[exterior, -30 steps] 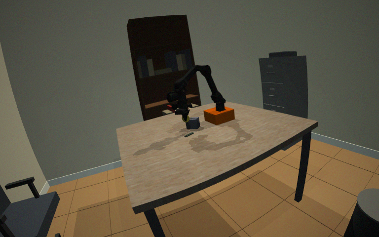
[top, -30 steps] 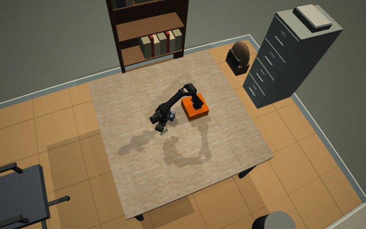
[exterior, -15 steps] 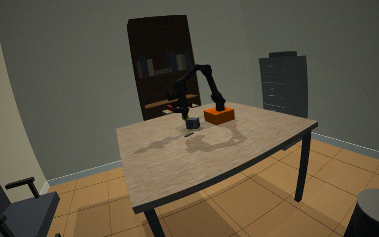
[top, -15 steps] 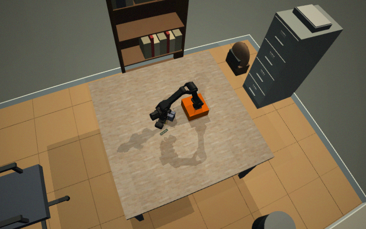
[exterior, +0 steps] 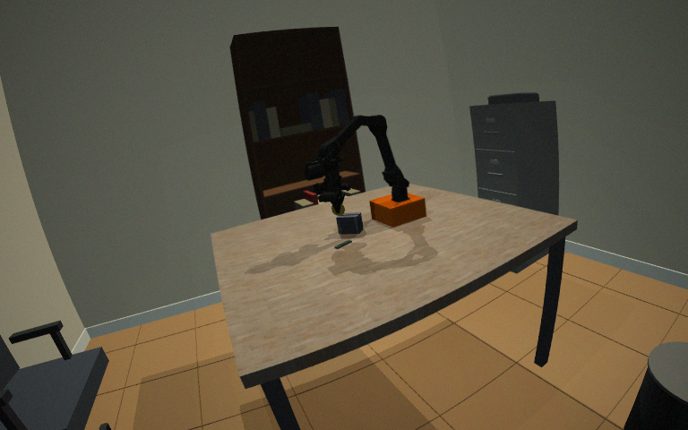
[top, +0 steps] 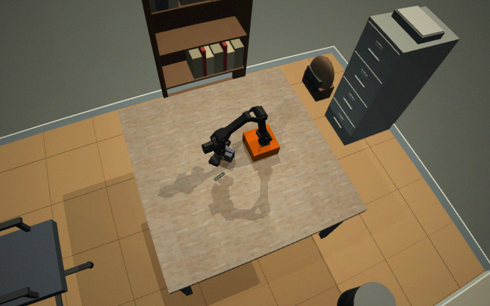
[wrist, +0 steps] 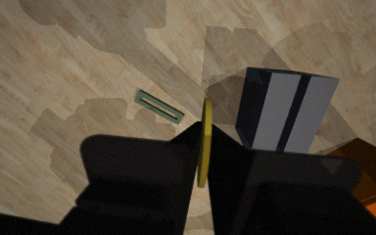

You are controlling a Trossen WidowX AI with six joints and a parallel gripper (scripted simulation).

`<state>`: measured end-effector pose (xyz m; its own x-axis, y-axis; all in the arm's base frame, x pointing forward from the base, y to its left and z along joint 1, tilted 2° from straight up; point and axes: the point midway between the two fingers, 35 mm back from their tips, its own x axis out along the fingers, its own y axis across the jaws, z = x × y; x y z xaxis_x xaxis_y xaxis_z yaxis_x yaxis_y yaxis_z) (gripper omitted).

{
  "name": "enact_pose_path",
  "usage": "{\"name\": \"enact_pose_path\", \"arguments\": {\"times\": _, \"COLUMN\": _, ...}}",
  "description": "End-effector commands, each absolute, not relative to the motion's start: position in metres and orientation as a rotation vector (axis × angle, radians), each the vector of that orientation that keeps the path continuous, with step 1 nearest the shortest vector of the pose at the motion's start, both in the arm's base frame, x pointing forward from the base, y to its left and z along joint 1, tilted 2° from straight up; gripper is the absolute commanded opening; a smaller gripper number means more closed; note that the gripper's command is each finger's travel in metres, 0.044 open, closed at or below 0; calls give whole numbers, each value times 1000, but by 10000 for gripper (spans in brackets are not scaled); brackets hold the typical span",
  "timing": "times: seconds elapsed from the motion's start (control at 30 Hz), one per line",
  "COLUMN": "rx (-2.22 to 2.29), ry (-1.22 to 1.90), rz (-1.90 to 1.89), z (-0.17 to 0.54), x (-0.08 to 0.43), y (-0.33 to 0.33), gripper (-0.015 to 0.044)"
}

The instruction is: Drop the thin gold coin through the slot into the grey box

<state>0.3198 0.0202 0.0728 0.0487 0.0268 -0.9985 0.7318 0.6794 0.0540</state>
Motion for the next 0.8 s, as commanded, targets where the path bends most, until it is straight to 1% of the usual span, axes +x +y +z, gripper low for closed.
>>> {"name": "enact_pose_path", "arguments": {"times": 0.0, "rx": 673, "ry": 1448, "rz": -603, "z": 70, "x": 311, "y": 13, "gripper": 0}}
{"name": "enact_pose_path", "arguments": {"times": 0.77, "rx": 670, "ry": 1450, "rz": -607, "z": 65, "x": 267, "y": -28, "gripper": 0}}
